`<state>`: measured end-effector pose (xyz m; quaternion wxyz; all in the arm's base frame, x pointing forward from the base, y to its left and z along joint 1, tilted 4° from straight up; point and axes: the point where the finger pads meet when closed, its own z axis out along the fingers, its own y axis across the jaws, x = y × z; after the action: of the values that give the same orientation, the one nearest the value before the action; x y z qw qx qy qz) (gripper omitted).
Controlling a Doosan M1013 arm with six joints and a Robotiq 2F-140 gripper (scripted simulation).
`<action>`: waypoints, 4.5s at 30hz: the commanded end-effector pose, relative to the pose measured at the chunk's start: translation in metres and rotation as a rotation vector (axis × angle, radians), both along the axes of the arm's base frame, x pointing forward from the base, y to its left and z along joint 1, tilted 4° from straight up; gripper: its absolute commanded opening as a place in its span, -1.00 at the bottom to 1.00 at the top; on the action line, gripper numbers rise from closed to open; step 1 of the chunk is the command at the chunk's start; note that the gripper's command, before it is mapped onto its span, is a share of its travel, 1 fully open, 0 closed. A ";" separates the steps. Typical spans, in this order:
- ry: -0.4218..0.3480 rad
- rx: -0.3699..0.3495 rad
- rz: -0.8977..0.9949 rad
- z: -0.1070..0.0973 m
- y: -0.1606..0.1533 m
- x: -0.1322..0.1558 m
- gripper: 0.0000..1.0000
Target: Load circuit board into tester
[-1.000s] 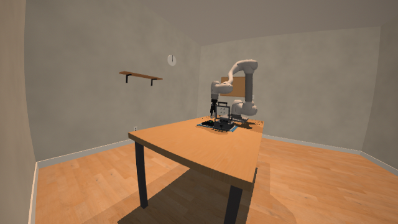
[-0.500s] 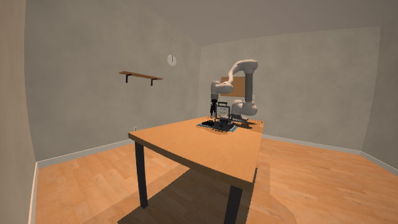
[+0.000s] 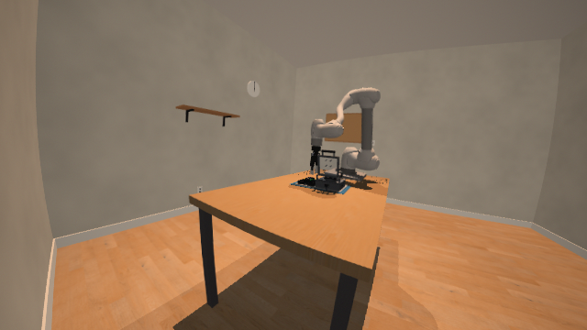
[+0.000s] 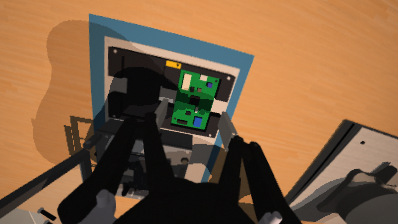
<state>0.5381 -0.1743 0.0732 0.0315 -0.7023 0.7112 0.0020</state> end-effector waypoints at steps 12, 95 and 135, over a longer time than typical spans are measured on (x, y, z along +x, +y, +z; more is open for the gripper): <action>0.000 0.000 0.000 0.000 0.000 0.000 0.16; 0.000 0.000 0.000 -0.030 0.001 0.002 0.16; 0.000 0.000 0.000 -0.038 0.002 0.002 0.16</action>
<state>0.5402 -0.1727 0.0352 0.0315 -0.7023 0.7112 0.0020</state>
